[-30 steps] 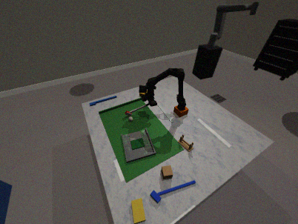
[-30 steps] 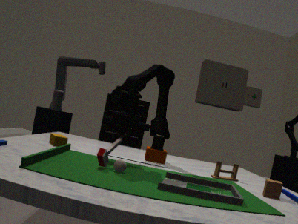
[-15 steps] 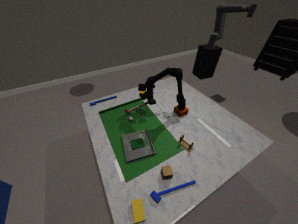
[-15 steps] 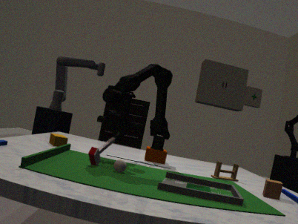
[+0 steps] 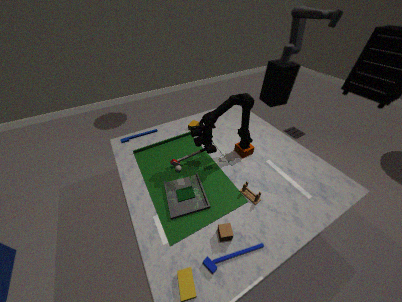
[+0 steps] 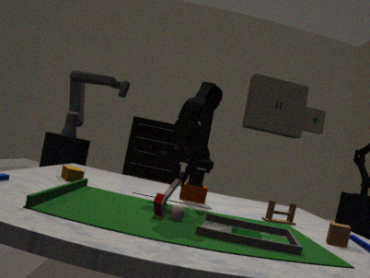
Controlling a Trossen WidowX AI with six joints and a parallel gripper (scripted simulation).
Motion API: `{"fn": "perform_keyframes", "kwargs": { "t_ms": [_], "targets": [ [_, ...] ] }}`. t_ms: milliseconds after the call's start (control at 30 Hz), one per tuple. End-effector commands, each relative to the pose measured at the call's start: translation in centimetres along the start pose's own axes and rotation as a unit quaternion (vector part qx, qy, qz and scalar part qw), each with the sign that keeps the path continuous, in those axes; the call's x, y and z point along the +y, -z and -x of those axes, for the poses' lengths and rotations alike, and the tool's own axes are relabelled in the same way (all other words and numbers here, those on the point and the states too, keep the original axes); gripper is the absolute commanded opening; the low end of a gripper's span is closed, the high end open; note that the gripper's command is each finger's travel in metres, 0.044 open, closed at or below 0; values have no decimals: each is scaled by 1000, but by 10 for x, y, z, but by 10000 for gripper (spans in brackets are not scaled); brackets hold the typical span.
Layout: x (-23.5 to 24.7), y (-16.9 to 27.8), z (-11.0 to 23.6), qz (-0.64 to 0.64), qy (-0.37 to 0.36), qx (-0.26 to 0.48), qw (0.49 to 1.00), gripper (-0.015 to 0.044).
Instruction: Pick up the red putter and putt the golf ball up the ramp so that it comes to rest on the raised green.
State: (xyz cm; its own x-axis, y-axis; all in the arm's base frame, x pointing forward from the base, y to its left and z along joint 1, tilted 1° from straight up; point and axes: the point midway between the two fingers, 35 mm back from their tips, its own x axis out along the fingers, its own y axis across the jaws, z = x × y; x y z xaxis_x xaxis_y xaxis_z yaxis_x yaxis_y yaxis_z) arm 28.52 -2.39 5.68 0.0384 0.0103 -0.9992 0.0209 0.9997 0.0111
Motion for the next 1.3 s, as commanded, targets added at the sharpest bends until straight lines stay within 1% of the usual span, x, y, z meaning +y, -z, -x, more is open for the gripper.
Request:
{"fn": "perform_keyframes", "kwargs": {
  "t_ms": [0,167,467,533,567,1267],
  "targets": [
    [12,3,1,-10,0,-4,1000,0],
    [12,1,13,-10,0,-4,1000,0],
    [12,2,60,-10,0,-4,1000,0],
    [12,3,61,-10,0,-4,1000,0],
    [13,2,52,-7,-1,-2,1000,0],
    [13,2,52,-7,-1,-2,1000,0]
  ]
}}
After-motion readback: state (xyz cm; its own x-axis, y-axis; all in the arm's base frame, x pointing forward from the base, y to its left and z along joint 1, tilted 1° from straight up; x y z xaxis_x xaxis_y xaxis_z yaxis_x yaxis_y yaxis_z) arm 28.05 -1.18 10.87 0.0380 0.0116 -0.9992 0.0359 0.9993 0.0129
